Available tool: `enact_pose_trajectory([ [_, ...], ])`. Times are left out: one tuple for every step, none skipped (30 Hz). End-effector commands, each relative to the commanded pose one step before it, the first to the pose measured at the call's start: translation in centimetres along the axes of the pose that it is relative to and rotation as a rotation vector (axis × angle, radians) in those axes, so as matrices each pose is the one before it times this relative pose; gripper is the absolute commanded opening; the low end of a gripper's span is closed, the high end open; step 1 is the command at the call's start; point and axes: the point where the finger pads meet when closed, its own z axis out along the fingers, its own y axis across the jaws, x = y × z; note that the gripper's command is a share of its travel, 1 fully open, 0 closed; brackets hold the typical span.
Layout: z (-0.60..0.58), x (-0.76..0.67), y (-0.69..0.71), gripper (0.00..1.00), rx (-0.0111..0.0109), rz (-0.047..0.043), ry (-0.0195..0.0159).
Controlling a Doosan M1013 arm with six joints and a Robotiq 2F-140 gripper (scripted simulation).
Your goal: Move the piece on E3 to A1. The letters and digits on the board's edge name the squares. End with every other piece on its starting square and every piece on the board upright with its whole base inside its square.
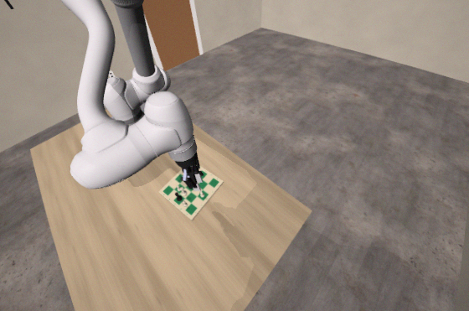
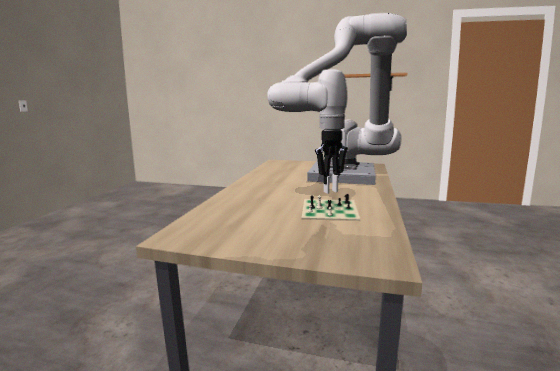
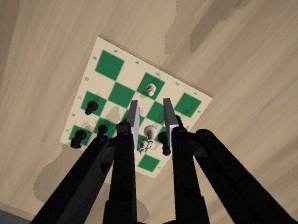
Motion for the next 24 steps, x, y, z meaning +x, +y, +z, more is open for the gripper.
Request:
enact_pose_trajectory([
  [-0.014,-0.001,0.0,0.2,-0.00003,0.00002,0.00014],
  [0.0,0.0,0.0,0.2,0.0,0.0,0.0],
  [0.0,0.0,0.0,0.2,0.0,0.0,0.0],
  [0.0,0.0,0.0,0.2,0.0,0.0,0.0],
  [0.0,0.0,0.0,0.2,0.0,0.0,0.0],
  [0.0,0.0,0.0,0.2,0.0,0.0,0.0],
  [0.0,0.0,0.0,0.2,0.0,0.0,0.0],
  [0.0,0.0,0.0,0.2,0.0,0.0,0.0],
  [0.0,0.0,0.0,0.2,0.0,0.0,0.0],
  [0.0,0.0,0.0,0.2,0.0,0.0,0.0],
  [0.002,0.0,0.0,0.2,0.0,0.0,0.0],
  [0.004,0.0,0.0,0.2,0.0,0.0,0.0],
  [0.008,0.0,0.0,0.2,0.00001,-0.00001,0.0],
  [0.013,0.0,0.0,0.2,0.00001,-0.00001,0.00001],
  [0.019,0.0,0.0,0.2,0.00001,-0.00002,0.00001],
  [0.026,0.0,0.0,0.2,0.00002,-0.00002,0.00001],
  [0.033,0.0,0.0,0.2,0.00002,-0.00003,0.00001],
  [0.041,0.0,0.0,0.2,0.00003,-0.00004,0.00002],
  [0.049,0.0,0.0,0.2,0.00003,-0.00004,0.00002],
  [0.057,-0.001,0.0,0.2,0.00004,-0.00005,0.00002],
  [0.066,-0.001,0.0,0.2,0.00004,-0.00006,0.00002],
  [0.075,-0.001,0.0,0.2,0.00005,-0.00007,0.00003],
  [0.0,0.0,0.0,0.2,0.0,0.0,0.0],
  [0.0,0.0,0.0,0.2,0.0,0.0,0.0],
])
